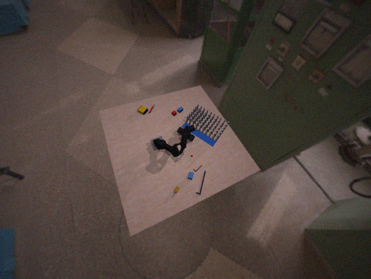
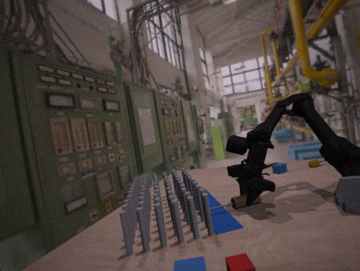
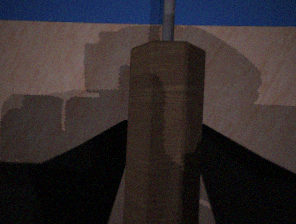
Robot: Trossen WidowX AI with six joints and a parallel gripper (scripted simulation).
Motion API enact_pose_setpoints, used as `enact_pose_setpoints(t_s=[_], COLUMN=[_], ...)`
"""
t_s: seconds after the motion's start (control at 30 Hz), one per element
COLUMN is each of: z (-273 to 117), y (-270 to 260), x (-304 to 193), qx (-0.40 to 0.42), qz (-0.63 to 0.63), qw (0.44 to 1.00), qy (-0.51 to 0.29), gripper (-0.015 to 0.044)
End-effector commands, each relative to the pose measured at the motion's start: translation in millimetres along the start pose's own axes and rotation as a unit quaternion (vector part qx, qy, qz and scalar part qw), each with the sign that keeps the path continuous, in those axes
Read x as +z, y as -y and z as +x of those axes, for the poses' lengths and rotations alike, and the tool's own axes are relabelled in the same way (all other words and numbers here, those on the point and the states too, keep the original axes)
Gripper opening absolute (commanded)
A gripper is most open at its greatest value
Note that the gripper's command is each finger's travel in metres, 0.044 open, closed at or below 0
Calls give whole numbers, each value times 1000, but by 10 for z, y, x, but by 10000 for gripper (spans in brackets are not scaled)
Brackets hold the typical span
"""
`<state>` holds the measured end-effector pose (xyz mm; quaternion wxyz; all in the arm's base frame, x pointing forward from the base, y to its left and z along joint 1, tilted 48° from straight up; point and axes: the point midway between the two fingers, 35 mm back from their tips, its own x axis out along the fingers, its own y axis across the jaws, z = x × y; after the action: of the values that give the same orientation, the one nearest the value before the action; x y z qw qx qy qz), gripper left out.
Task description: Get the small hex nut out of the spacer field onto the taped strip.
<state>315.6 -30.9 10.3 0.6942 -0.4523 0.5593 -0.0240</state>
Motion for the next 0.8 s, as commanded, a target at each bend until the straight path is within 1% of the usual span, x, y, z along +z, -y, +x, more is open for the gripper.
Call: enact_pose_setpoints(t_s=[0.0,0.77], z=[-15,-66], y=[-6,-6], x=[-16,-135], qx=[2,2], qz=[-2,-3], qw=[1000,1000], qy=[2,2], gripper=[0,0])
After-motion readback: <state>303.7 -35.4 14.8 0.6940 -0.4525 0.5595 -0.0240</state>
